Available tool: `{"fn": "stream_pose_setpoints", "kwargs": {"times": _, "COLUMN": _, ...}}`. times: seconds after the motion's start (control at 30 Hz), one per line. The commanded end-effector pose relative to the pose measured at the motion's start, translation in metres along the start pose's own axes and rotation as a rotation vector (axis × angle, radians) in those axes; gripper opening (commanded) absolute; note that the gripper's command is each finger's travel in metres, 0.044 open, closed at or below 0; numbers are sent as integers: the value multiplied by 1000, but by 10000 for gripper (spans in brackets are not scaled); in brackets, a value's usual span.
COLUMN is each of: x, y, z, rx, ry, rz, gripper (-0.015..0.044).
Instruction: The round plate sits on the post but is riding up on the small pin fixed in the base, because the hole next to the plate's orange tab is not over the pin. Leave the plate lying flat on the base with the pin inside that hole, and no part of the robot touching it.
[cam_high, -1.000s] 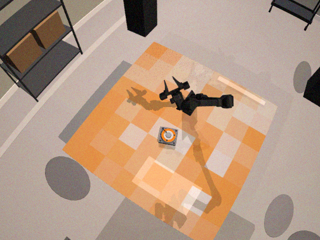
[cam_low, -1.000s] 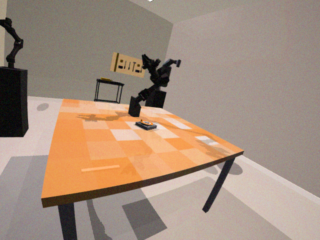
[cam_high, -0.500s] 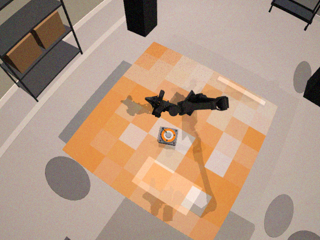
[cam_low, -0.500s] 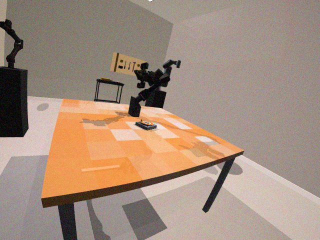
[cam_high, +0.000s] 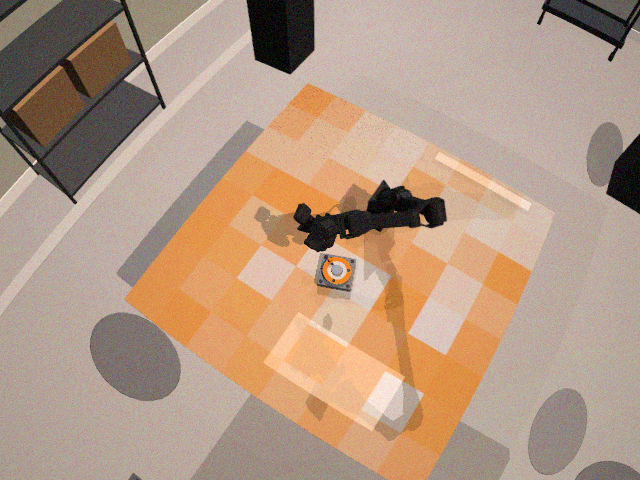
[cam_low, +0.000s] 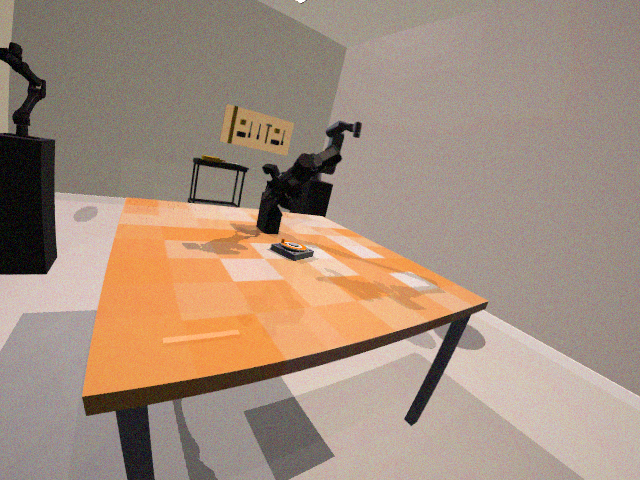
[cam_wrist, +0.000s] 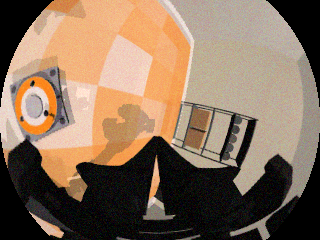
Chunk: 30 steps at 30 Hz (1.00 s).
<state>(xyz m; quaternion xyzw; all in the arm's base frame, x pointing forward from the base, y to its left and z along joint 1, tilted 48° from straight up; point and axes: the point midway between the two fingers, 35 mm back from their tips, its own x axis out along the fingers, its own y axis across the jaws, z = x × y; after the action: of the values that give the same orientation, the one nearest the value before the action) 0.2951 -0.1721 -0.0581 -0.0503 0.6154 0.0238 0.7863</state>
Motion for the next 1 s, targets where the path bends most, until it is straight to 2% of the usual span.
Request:
{"fn": "stream_pose_setpoints", "kwargs": {"times": 0.0, "x": -1, "y": 87, "z": -8, "rx": 72, "ry": 80, "rz": 500, "gripper": 0}}
{"fn": "stream_pose_setpoints", "kwargs": {"times": 0.03, "x": -2, "y": 90, "z": -8, "rx": 78, "ry": 83, "rz": 520, "gripper": 0}}
{"fn": "stream_pose_setpoints", "kwargs": {"times": 0.13, "x": -19, "y": 128, "z": -8, "rx": 172, "ry": 134, "rz": 774, "gripper": 0}}
{"fn": "stream_pose_setpoints", "kwargs": {"times": 0.2, "x": -26, "y": 139, "z": -7, "rx": 212, "ry": 150, "rz": 854, "gripper": 0}}
{"fn": "stream_pose_setpoints", "kwargs": {"times": 0.67, "x": -22, "y": 137, "z": -4, "rx": 212, "ry": 150, "rz": 855, "gripper": 0}}
{"fn": "stream_pose_setpoints", "kwargs": {"times": 0.97, "x": 7, "y": 170, "z": -6, "rx": 212, "ry": 150, "rz": 857, "gripper": 0}}
